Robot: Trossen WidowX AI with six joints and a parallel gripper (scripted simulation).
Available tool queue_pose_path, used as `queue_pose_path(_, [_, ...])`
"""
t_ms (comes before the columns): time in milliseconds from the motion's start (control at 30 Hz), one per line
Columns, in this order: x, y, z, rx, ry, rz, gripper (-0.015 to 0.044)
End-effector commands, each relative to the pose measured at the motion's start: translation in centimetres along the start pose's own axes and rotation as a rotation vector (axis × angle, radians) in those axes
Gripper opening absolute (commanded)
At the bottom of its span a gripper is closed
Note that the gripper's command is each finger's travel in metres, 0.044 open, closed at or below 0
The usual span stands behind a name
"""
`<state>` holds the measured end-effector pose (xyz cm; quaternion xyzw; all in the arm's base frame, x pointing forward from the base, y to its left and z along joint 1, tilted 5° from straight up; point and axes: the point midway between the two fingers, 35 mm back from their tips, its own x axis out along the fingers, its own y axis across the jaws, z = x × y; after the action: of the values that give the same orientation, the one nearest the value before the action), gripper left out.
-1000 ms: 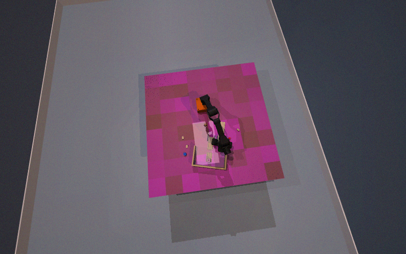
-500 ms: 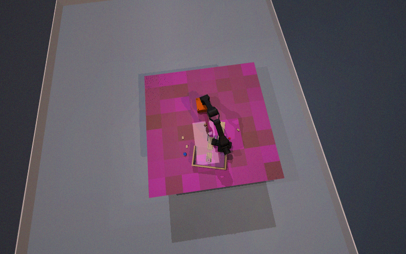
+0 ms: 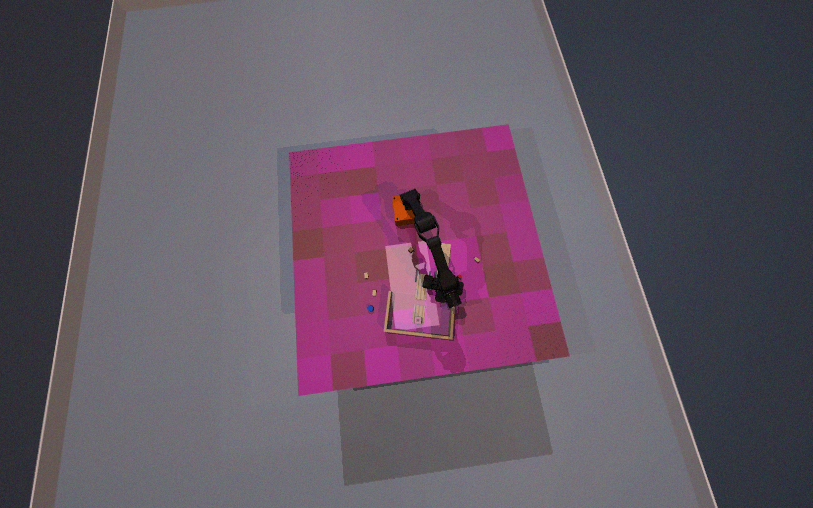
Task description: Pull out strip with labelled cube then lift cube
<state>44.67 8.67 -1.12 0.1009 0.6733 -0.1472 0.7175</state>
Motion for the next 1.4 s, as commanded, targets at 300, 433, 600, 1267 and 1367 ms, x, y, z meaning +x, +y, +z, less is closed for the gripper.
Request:
queue_pose_path(300, [-3.2,-2.0,-3.3,0.000,-0.011,0.006,0.0000])
queue_pose_path(433, [-3.8,-2.6,-4.3,-0.001,-0.010,0.005,0.0000])
queue_pose_path(600, [-3.9,-2.9,-4.7,-0.001,-0.010,0.005,0.0000])
queue_pose_path(1267, [-3.8,-6.5,-10.7,-0.002,-0.004,0.002,0.0000])
queue_pose_path(1367, [-3.7,-7.1,-11.6,-0.002,-0.004,0.002,0.0000])
